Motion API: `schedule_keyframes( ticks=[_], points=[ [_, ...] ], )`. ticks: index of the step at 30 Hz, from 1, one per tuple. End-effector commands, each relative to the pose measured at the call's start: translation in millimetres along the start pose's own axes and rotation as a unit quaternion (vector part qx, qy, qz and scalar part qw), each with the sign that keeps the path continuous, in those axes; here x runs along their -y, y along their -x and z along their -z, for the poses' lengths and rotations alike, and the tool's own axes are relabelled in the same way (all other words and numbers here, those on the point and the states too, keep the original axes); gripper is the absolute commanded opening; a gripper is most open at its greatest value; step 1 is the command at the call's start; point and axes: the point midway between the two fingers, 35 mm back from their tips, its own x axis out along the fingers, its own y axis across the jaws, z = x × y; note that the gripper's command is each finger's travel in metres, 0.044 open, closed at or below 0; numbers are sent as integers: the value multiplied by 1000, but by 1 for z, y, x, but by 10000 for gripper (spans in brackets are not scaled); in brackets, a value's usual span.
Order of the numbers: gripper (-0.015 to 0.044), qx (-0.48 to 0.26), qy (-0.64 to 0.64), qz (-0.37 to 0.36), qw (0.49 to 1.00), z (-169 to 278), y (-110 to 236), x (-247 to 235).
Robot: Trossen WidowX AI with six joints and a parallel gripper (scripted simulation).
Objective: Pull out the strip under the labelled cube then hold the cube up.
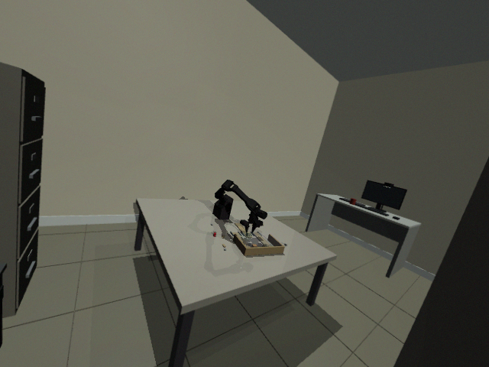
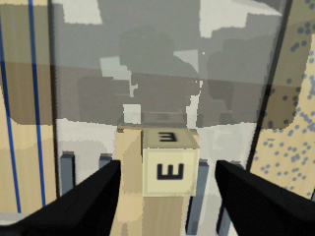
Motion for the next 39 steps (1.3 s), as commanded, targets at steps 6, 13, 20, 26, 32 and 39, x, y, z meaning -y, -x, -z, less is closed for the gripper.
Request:
schedule_keyframes(
  ticks=[6,13,20,26,32,39],
  points=[
    [250,-3,4,4,1000,3,-17,1],
    [250,-3,4,4,1000,4,-26,1],
    [171,-3,1,2,1000,3,-24,1],
    [112,-3,1,2,1000,3,-24,1],
    [0,-3,1,2,1000,5,-22,1],
    [0,-3,2,2,1000,27,-4,4]
  ],
)
